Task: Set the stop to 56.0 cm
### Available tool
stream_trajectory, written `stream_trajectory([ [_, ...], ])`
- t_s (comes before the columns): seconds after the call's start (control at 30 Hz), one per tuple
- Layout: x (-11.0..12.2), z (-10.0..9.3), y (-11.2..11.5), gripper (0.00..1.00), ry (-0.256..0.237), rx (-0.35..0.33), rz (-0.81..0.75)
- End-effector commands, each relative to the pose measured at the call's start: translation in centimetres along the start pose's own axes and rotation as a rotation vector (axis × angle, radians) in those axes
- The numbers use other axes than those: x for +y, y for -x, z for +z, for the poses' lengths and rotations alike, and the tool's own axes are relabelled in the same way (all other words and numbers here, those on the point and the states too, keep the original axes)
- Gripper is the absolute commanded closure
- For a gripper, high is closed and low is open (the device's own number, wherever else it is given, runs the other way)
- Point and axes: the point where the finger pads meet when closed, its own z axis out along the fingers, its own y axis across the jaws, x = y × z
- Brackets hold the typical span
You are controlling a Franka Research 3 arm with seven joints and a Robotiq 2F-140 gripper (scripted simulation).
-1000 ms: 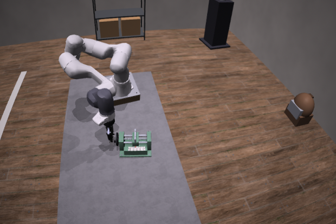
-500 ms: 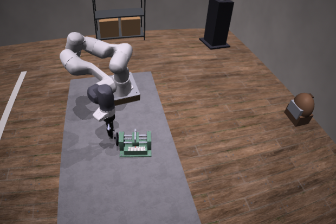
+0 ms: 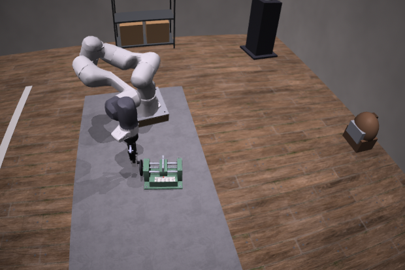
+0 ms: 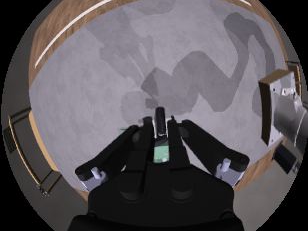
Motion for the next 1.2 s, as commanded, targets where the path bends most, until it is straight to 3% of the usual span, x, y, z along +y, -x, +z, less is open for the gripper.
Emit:
stream_trajectory([
  [0.0,-0.5,-1.0,0.1,0.96,-0.002,-0.005,-0.003],
  [0.57,-3.3,-2.2,0.1,0.96,-0.002,-0.005,-0.003],
  [0.9,-4.7,-1.6,0.1,0.96,-0.002,-0.005,-0.003],
  [1.17,-5.8,-0.1,0.1,0.96,-0.002,-0.005,-0.003],
])
